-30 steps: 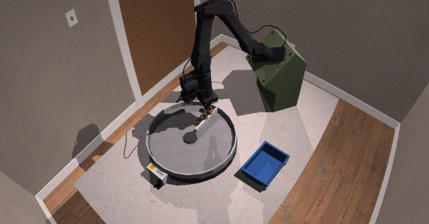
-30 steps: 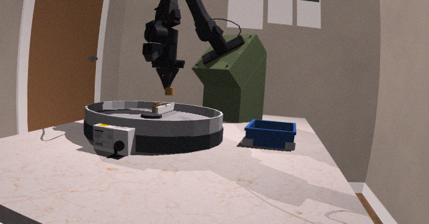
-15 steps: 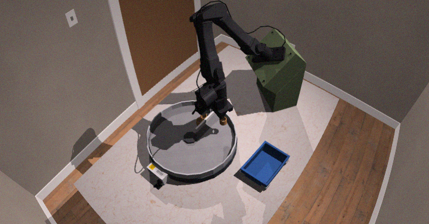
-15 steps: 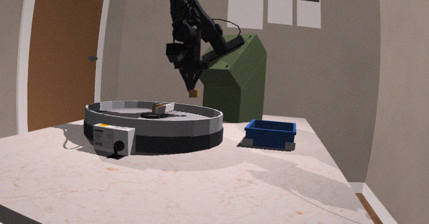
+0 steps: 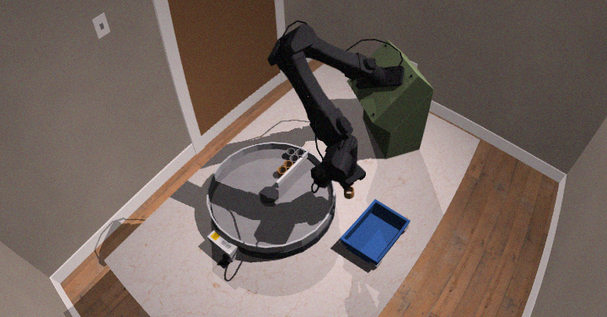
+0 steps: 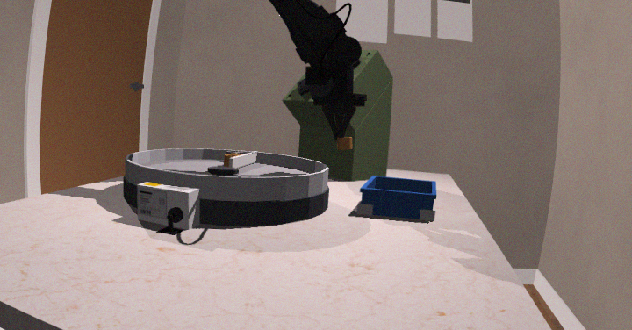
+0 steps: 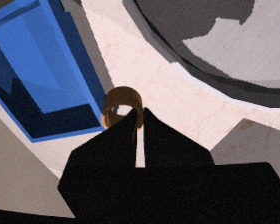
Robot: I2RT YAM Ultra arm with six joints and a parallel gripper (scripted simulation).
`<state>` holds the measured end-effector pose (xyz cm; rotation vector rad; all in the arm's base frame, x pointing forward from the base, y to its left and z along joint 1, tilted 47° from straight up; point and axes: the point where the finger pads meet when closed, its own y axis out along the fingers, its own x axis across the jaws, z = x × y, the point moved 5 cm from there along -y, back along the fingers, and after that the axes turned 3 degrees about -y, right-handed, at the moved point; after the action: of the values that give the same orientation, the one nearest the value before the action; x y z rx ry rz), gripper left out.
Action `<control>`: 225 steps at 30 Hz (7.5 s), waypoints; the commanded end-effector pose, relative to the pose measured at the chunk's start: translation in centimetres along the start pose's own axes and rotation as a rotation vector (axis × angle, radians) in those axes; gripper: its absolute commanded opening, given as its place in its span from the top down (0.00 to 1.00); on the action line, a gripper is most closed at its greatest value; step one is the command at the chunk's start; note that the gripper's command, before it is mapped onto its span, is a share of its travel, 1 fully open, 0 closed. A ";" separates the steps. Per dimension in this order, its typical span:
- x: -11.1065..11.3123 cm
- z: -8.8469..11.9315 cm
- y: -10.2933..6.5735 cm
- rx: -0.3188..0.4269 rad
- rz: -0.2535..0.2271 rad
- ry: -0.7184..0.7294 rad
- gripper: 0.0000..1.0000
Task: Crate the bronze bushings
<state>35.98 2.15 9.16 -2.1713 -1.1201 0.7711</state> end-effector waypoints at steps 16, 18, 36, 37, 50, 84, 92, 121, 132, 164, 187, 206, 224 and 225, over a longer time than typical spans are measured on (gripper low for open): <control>10.6 0.3 -0.2 -0.034 0.040 0.070 1.00; 11.4 0.5 -0.1 -0.035 0.040 0.070 1.00; 14.1 0.7 -0.3 -0.039 0.035 0.075 1.00; 14.1 0.8 -0.2 -0.037 0.037 0.073 1.00; 14.0 0.4 -0.5 -0.043 0.030 0.080 1.00; 14.8 1.2 0.0 -0.035 0.039 0.070 1.00; 14.6 0.1 -1.1 -0.051 0.019 0.093 1.00; 14.6 0.1 -1.1 -0.051 0.019 0.092 1.00; 14.7 -0.3 -1.1 -0.051 0.019 0.083 1.00; 14.6 -0.3 -1.1 -0.051 0.019 0.083 1.00; 14.4 0.3 -0.8 -0.052 0.018 0.084 1.00; 14.4 0.3 -0.8 -0.052 0.018 0.084 1.00; 14.7 -0.5 4.1 -0.055 -0.004 0.097 1.00; 14.7 -0.5 4.1 -0.057 -0.003 0.097 1.00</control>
<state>44.09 10.09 1.06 -2.2355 -0.9964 0.7233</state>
